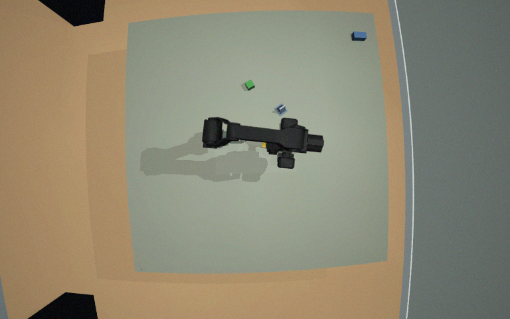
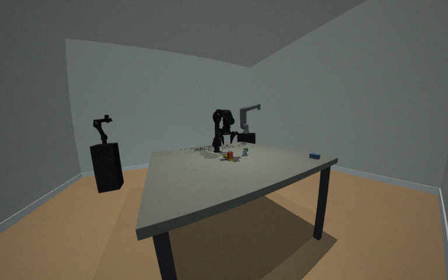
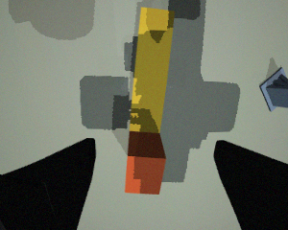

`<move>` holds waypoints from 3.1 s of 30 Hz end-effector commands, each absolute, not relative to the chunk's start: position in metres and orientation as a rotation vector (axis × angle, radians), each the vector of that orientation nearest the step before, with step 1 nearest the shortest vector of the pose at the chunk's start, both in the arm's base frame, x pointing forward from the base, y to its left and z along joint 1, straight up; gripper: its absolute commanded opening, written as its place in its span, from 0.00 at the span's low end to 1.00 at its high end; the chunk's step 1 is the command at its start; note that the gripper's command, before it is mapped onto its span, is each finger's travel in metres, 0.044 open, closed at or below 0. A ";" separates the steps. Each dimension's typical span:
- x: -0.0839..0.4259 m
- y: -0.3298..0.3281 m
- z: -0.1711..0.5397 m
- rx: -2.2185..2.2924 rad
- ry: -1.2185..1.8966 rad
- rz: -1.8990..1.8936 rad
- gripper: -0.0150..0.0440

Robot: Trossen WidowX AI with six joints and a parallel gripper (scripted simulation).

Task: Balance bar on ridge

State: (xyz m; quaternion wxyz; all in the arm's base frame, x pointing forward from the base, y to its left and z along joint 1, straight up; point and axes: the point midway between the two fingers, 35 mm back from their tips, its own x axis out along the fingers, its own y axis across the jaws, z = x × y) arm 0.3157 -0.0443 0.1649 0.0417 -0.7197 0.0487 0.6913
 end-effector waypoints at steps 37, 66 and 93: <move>0.315 -0.043 0.048 -2.183 0.148 2.123 0.79; 0.317 -0.044 0.058 -2.190 0.150 2.126 0.25; 0.316 -0.043 0.127 -2.189 0.150 2.124 0.25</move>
